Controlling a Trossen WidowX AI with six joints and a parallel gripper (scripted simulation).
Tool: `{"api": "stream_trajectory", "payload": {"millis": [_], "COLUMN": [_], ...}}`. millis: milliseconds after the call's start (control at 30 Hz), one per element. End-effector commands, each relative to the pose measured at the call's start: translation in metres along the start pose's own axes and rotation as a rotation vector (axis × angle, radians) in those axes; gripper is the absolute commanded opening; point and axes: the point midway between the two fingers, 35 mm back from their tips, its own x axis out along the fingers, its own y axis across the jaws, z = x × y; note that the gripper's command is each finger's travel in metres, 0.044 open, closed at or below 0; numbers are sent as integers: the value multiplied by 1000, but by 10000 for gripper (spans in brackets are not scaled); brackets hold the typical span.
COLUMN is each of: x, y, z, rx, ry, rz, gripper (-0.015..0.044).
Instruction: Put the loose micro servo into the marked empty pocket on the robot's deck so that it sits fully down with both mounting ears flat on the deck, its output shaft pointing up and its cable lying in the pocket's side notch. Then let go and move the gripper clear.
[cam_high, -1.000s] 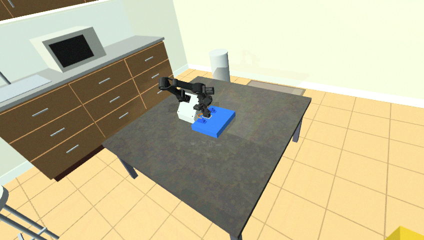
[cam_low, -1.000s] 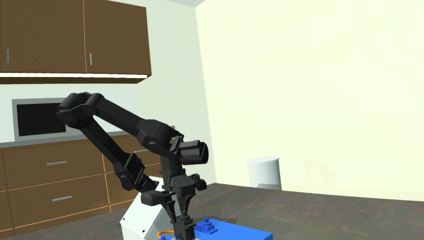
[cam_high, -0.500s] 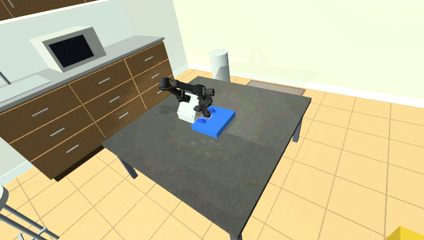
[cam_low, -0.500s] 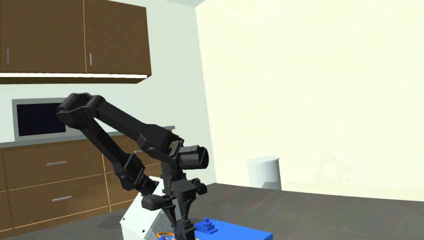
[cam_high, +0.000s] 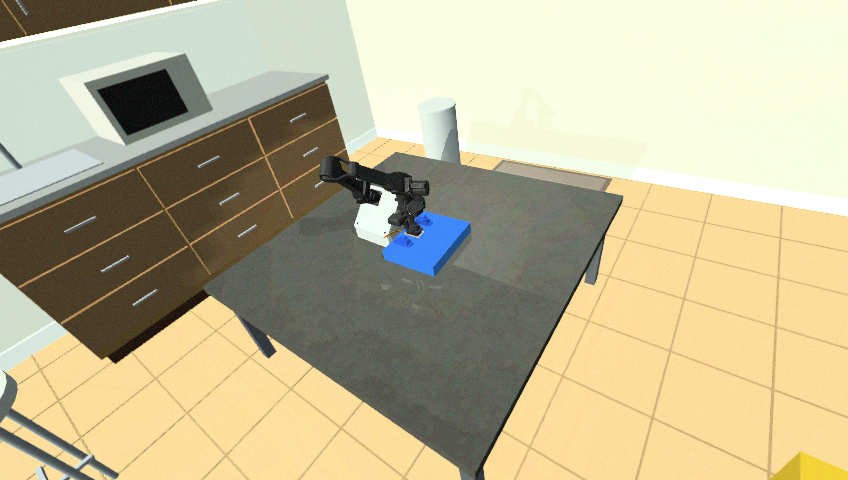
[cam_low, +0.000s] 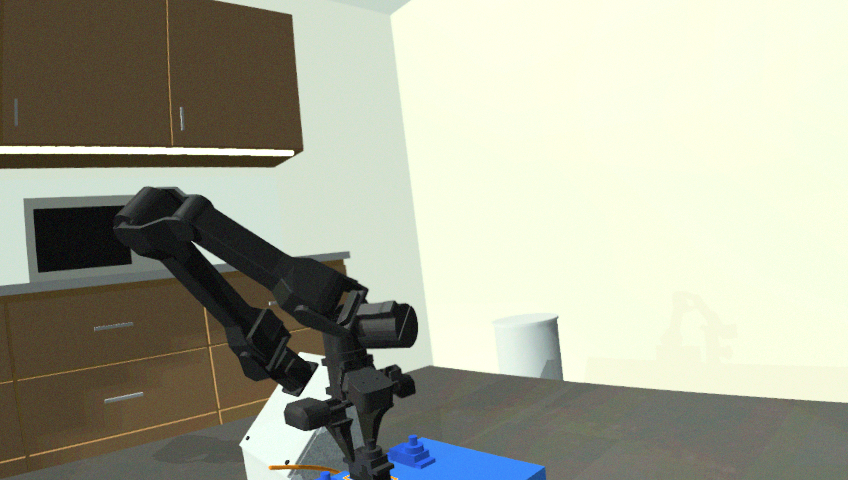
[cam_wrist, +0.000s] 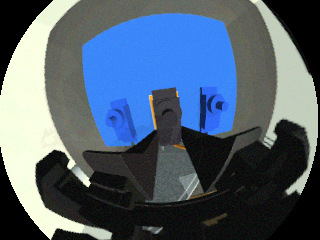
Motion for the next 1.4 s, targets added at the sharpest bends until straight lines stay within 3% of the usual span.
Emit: {"api": "stream_trajectory", "payload": {"millis": [0,800,1033,1367], "x": [4,23,20,-15], "y": [-1,-1,0,0], "z": [0,0,-1,-5], "rx": [-6,-6,-6,-6], "ry": [-2,-2,-2,-2], "rz": [-8,-9,-9,-7], "gripper": [0,0,184,187]}}
